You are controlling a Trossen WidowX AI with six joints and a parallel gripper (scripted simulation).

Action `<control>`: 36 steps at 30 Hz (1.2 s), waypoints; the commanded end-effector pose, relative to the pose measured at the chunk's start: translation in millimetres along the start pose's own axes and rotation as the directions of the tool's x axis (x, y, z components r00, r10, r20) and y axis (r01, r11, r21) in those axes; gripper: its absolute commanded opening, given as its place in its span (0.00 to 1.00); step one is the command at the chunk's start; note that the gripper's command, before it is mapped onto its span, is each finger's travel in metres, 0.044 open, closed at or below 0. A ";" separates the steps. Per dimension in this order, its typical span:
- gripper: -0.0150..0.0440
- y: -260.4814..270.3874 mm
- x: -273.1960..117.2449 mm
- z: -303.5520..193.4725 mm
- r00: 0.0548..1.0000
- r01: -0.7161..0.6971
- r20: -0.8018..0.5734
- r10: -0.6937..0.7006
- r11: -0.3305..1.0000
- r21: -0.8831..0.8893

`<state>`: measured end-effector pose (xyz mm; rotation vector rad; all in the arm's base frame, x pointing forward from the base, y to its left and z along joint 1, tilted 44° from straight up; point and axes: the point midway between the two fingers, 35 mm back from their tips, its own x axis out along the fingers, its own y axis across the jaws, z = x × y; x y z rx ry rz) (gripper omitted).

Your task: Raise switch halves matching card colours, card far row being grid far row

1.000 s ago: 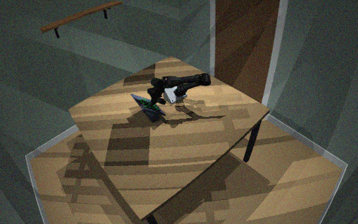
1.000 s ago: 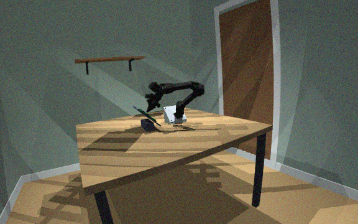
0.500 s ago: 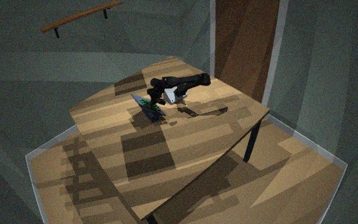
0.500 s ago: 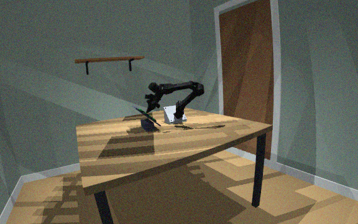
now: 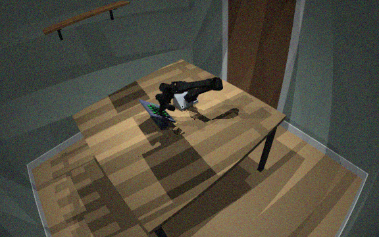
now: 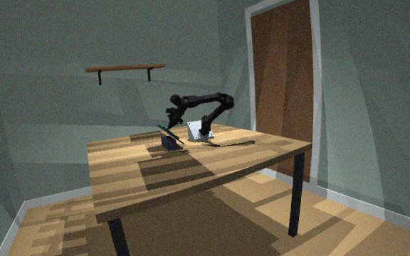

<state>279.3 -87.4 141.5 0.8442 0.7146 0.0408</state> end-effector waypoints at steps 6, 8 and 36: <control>0.25 -1.3 1.5 0.2 1.000 0.007 0.001 -0.007 1.000 0.004; 0.25 -1.2 1.8 0.2 1.000 0.006 0.001 -0.006 1.000 0.004; 0.25 -2.9 -14.7 0.7 1.000 0.007 0.003 -0.007 1.000 0.000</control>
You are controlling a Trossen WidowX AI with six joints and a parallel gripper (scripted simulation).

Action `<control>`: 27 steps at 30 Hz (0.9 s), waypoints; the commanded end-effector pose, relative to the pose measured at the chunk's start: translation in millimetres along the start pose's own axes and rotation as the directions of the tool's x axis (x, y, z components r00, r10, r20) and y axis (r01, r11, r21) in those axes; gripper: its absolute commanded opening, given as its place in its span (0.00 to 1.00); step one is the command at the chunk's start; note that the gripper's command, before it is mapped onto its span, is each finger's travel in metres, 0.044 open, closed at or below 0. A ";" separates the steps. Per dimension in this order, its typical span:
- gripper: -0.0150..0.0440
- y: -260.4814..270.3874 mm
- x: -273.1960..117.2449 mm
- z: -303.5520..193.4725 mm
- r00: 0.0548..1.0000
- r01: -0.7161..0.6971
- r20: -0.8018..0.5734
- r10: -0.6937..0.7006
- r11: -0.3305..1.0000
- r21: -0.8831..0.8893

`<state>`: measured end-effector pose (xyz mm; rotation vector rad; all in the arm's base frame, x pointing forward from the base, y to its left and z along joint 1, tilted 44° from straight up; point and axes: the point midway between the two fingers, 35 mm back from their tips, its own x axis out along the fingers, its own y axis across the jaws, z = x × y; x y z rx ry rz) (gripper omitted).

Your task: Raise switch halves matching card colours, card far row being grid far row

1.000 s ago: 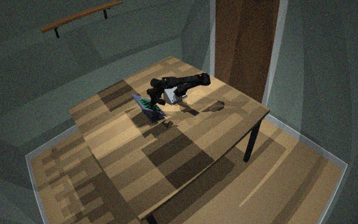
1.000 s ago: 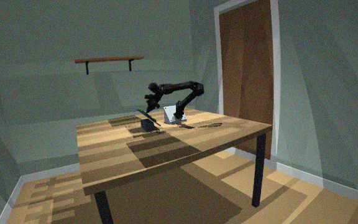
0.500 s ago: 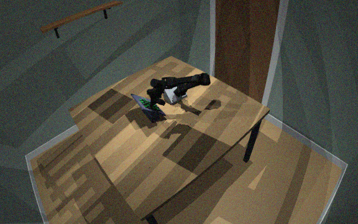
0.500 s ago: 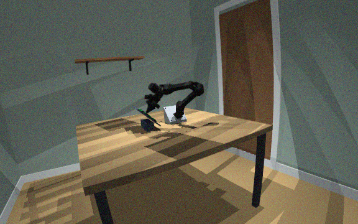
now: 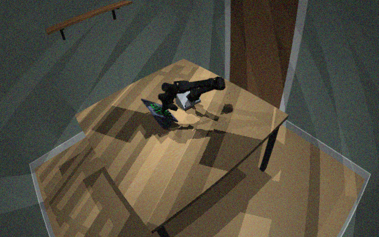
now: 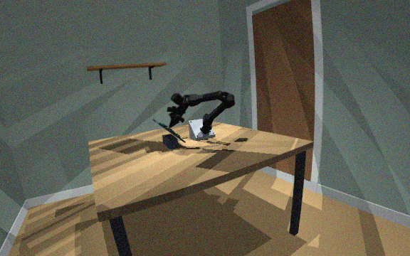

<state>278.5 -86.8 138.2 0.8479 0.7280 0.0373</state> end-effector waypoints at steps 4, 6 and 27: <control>0.25 -0.5 -58.9 -0.7 0.999 0.003 0.033 -0.003 1.000 0.000; 0.25 -0.2 -60.9 -1.0 0.999 0.002 0.034 -0.002 1.000 0.000; 0.25 -30.8 -24.8 -38.5 1.000 0.002 0.010 -0.002 1.000 -0.001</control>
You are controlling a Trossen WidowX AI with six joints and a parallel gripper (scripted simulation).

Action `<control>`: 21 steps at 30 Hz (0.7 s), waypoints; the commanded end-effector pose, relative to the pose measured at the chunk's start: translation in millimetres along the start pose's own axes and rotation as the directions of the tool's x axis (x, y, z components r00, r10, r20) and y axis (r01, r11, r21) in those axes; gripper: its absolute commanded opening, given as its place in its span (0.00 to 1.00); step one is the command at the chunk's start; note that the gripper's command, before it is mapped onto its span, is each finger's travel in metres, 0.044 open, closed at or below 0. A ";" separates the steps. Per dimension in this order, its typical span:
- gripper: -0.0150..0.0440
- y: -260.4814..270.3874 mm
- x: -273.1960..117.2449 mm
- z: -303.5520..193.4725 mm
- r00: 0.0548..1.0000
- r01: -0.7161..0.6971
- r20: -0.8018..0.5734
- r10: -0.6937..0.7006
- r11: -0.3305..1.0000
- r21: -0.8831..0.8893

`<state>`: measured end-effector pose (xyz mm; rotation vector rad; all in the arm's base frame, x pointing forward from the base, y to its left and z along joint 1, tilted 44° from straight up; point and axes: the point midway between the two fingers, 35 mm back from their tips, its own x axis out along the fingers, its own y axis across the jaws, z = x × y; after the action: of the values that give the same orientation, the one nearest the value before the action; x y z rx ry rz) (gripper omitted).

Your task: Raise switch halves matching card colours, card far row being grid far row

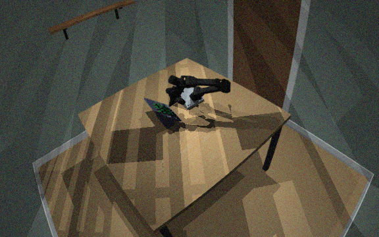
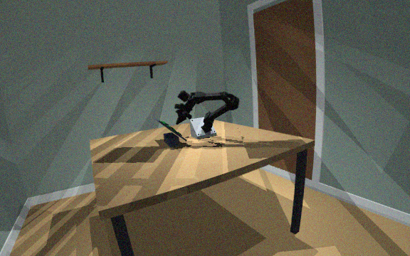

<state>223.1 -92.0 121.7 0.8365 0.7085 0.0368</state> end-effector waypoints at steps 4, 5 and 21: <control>0.25 -2.0 9.5 -1.7 1.000 0.006 -0.009 -0.005 1.000 0.011; 0.25 -2.0 10.3 -1.7 1.000 0.005 -0.009 -0.005 1.000 0.011; 0.25 -1.8 33.2 -1.1 1.000 0.004 -0.007 -0.004 1.000 0.011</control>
<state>245.1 -83.6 106.4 0.8385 0.7097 0.0393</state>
